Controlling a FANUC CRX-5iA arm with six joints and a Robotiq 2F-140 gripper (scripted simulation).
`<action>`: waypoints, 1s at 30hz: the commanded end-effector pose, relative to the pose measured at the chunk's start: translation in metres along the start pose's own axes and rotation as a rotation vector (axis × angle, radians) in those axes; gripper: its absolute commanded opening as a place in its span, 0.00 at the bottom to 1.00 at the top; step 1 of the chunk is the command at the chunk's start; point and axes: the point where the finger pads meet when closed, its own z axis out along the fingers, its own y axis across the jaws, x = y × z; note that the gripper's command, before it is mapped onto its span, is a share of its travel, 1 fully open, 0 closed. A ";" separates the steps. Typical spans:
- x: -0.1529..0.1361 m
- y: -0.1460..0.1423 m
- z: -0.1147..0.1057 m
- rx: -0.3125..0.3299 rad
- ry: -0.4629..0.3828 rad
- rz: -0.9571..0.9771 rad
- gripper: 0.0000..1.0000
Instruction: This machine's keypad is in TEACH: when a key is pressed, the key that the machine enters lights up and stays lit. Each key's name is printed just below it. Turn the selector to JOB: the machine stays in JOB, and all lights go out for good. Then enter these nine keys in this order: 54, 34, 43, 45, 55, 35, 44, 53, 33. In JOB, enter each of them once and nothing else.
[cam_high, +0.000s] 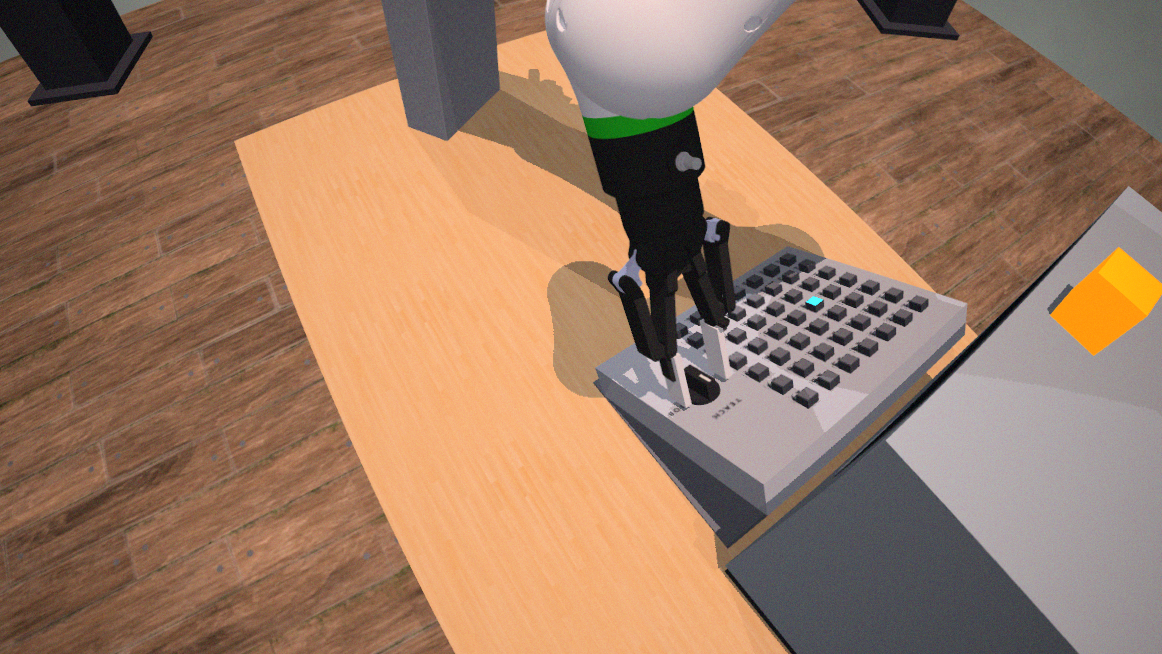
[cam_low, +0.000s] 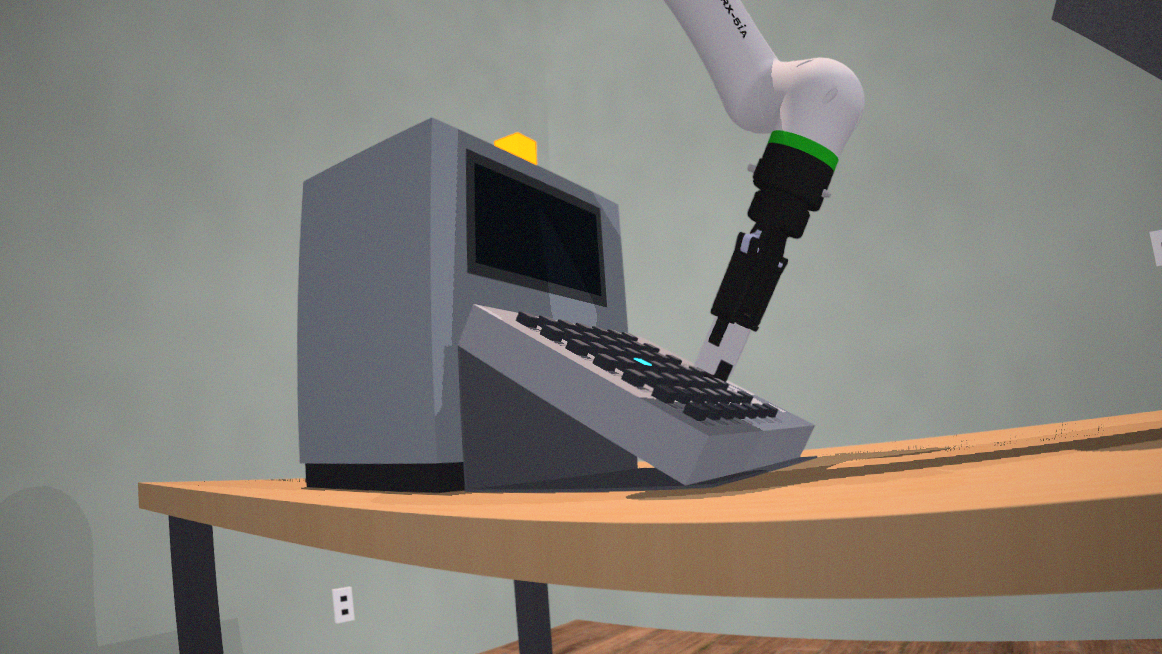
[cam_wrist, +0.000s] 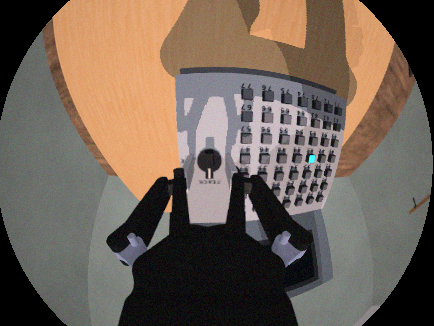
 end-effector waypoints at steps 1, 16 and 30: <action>0.000 0.000 0.000 0.000 0.000 0.000 0.33; 0.000 0.000 0.000 0.000 0.000 0.000 0.00; 0.000 0.000 0.000 0.000 0.000 0.000 0.00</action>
